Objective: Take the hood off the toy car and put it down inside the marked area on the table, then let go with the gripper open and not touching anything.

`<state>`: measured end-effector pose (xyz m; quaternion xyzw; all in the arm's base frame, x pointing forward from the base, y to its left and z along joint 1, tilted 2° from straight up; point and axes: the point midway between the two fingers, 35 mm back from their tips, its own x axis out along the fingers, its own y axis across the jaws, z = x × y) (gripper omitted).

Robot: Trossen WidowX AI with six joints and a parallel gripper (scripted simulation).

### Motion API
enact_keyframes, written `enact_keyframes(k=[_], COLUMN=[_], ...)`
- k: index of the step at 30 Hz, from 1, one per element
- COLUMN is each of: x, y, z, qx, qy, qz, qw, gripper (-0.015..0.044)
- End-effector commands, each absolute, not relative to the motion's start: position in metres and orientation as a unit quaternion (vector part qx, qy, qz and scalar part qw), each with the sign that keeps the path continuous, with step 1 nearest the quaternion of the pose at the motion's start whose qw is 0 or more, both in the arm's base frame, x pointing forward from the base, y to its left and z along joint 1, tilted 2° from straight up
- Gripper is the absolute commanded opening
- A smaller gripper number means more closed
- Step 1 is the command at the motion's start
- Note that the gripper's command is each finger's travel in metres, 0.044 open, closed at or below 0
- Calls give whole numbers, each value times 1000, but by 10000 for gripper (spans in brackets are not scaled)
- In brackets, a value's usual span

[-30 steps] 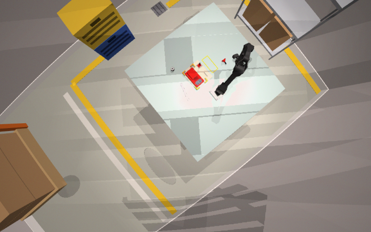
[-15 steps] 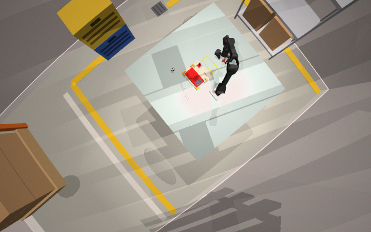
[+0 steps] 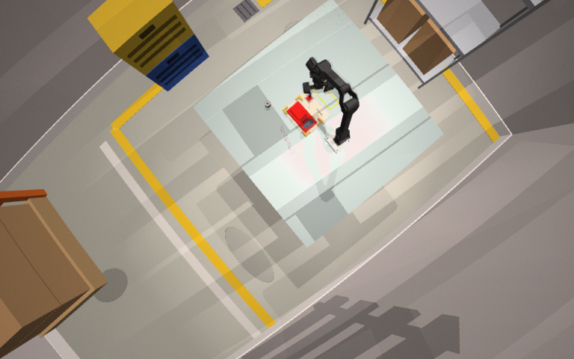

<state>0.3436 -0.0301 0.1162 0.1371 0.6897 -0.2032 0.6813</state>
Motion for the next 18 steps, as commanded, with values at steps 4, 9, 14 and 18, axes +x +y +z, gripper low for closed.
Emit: enact_keyframes(k=[4, 9, 14, 18], x=[337, 320, 319, 320], y=[77, 131, 133, 133], z=[128, 133, 133, 132], qx=[23, -44, -47, -47], qy=[698, 696, 696, 696], qz=[-56, 29, 32, 32], qw=[713, 716, 716, 716], gripper=[440, 440, 440, 440])
